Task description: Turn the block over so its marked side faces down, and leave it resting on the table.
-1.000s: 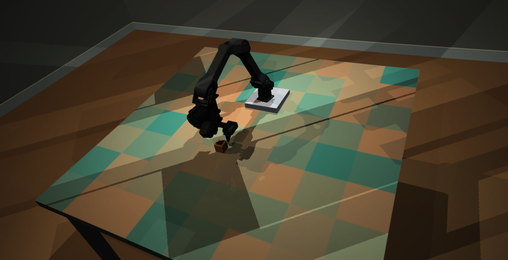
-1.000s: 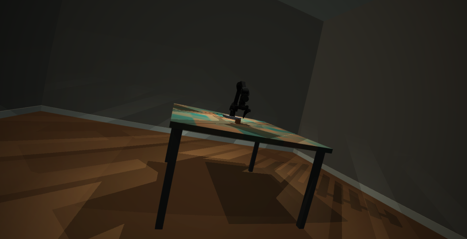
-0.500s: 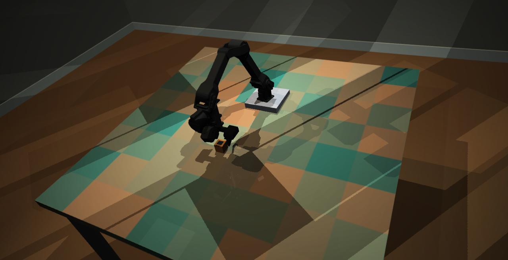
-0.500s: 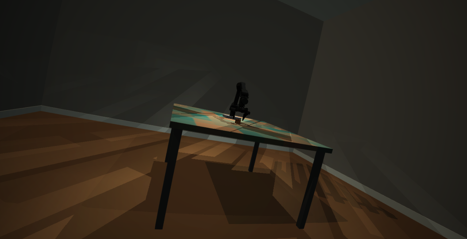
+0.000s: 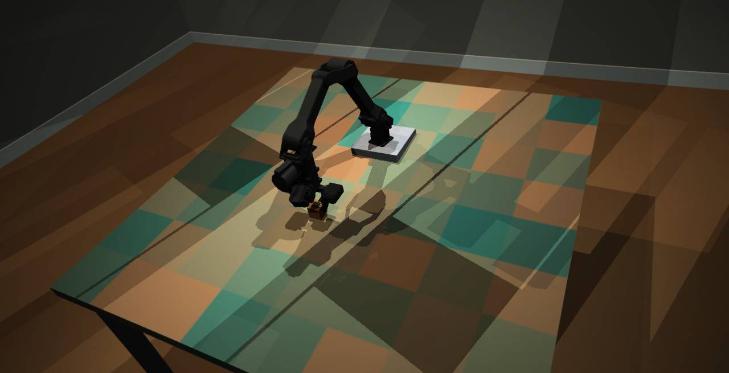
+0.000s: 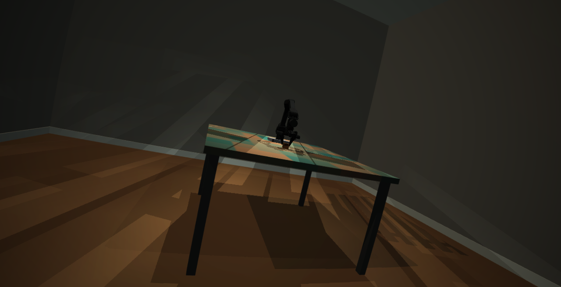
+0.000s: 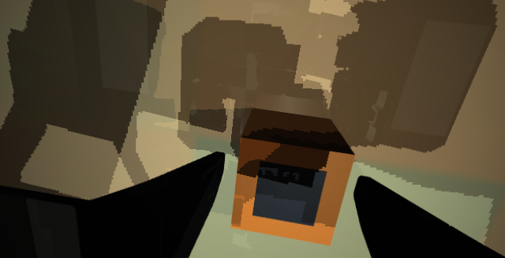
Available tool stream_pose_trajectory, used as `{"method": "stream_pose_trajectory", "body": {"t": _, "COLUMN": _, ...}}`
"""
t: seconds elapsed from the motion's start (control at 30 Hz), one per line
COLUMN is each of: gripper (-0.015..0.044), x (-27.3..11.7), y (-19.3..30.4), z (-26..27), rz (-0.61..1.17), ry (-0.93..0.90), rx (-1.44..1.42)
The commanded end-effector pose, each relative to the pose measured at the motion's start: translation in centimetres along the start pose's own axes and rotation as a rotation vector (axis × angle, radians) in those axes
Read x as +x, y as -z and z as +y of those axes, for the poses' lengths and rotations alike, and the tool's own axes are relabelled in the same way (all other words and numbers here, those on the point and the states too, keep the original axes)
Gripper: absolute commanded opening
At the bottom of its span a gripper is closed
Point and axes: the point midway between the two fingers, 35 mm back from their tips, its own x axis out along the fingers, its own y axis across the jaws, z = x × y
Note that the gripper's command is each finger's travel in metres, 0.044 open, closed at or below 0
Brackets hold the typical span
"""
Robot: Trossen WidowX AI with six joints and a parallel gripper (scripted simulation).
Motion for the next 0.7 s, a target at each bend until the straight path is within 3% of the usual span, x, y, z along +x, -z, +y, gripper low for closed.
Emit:
{"method": "stream_pose_trajectory", "body": {"t": 0.0, "gripper": 0.0204, "x": 0.02, "y": -0.03, "z": 0.05, "rz": -0.002, "ry": -0.004, "rx": -0.005}}
{"method": "stream_pose_trajectory", "body": {"t": 0.6, "gripper": 0.0084, "x": 0.02, "y": -0.03, "z": 0.05, "rz": -0.002, "ry": -0.004, "rx": -0.005}}
{"method": "stream_pose_trajectory", "body": {"t": 0.67, "gripper": 0.0031, "x": -0.36, "y": -0.05, "z": 0.04, "rz": -0.002, "ry": -0.004, "rx": -0.005}}
